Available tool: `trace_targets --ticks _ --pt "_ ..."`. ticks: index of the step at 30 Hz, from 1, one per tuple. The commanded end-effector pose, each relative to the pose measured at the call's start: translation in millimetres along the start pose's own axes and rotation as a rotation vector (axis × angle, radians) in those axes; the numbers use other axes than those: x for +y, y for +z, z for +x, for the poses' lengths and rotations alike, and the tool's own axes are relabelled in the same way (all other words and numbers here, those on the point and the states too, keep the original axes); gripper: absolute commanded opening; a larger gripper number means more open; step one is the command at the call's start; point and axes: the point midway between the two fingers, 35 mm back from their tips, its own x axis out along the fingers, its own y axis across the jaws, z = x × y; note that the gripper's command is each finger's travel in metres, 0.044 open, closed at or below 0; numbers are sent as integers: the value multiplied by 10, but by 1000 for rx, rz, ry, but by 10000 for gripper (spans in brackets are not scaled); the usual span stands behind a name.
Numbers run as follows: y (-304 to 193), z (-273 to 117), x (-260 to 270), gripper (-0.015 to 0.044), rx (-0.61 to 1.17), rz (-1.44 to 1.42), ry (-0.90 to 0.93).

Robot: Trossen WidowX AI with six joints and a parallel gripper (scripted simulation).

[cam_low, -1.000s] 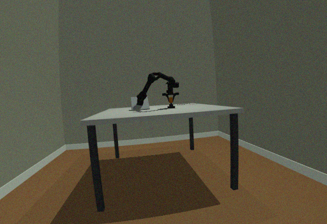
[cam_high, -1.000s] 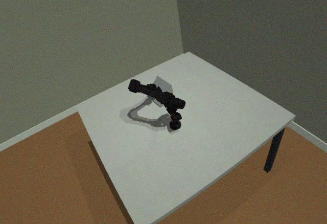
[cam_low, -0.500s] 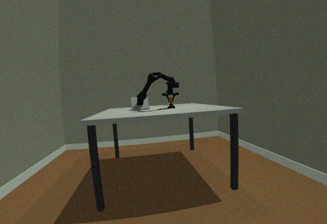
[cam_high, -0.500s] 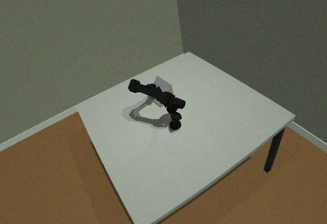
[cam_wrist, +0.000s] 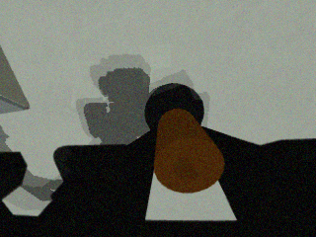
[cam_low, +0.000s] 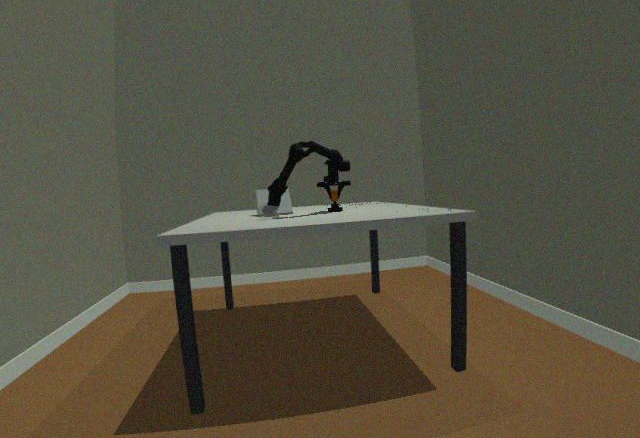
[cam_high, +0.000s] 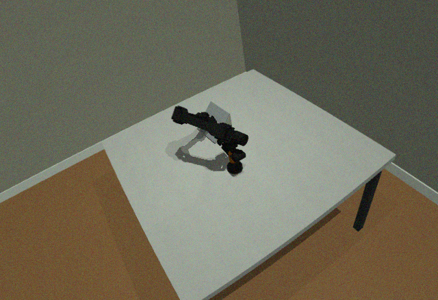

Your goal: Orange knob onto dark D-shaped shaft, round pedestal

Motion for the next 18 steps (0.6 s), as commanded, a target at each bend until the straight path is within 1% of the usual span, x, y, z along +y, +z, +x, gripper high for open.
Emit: trace_targets --ticks 1,18 --pt "4 4 -8 0 2 -19 -2" --pt "1 7 1 0 2 -19 -2"
